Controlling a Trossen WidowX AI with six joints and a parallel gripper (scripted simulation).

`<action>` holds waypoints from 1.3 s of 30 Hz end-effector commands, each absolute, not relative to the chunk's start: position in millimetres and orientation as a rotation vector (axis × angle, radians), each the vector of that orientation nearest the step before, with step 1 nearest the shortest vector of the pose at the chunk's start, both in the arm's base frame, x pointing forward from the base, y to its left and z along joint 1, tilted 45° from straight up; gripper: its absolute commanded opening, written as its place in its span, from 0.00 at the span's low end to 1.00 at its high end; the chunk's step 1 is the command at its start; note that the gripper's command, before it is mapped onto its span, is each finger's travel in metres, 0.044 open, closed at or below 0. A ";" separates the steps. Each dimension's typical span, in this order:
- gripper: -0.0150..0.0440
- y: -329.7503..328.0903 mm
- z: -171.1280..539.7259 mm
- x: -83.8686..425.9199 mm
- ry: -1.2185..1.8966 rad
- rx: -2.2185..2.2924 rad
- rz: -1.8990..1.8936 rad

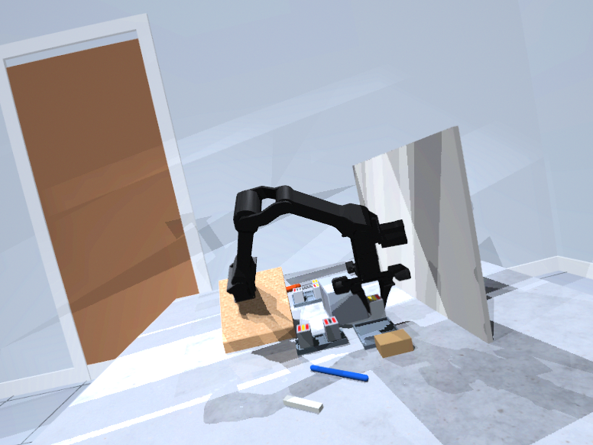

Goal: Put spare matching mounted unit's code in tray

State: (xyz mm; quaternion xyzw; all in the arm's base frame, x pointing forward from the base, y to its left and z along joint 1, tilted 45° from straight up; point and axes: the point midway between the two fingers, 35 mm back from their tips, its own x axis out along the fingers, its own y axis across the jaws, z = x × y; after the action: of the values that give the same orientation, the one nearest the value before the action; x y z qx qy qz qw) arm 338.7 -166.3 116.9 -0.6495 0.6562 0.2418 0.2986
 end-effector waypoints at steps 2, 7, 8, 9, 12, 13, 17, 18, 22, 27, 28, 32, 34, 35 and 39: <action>0.25 -168.4 110.7 337.0 1.742 -1.728 0.657; 0.25 -172.0 107.5 336.3 1.742 -1.729 0.656; 0.25 -172.7 106.9 336.1 1.742 -1.729 0.656; 0.25 -173.4 106.2 336.0 1.743 -1.730 0.656; 0.25 -175.6 104.4 335.5 1.743 -1.730 0.655; 0.25 -176.3 103.7 335.3 1.743 -1.730 0.655; 0.25 -179.1 101.2 334.6 1.744 -1.731 0.654; 0.25 -179.9 100.6 334.4 1.744 -1.731 0.654; 0.25 -182.7 98.1 333.7 1.745 -1.732 0.653; 0.25 -186.2 95.1 332.6 1.746 -1.733 0.652; 0.25 -187.0 94.5 332.4 1.746 -1.734 0.652; 0.25 -189.8 92.1 331.5 1.747 -1.735 0.651; 0.25 -191.1 91.0 331.1 1.748 -1.735 0.651; 0.25 -191.4 90.7 330.9 1.748 -1.735 0.651; 0.30 -192.6 93.9 332.0 1.751 -1.732 0.636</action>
State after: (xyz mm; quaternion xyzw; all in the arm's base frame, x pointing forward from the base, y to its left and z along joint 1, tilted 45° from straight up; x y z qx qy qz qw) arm 331.9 -192.6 93.7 -0.6506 0.6580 0.2391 0.2943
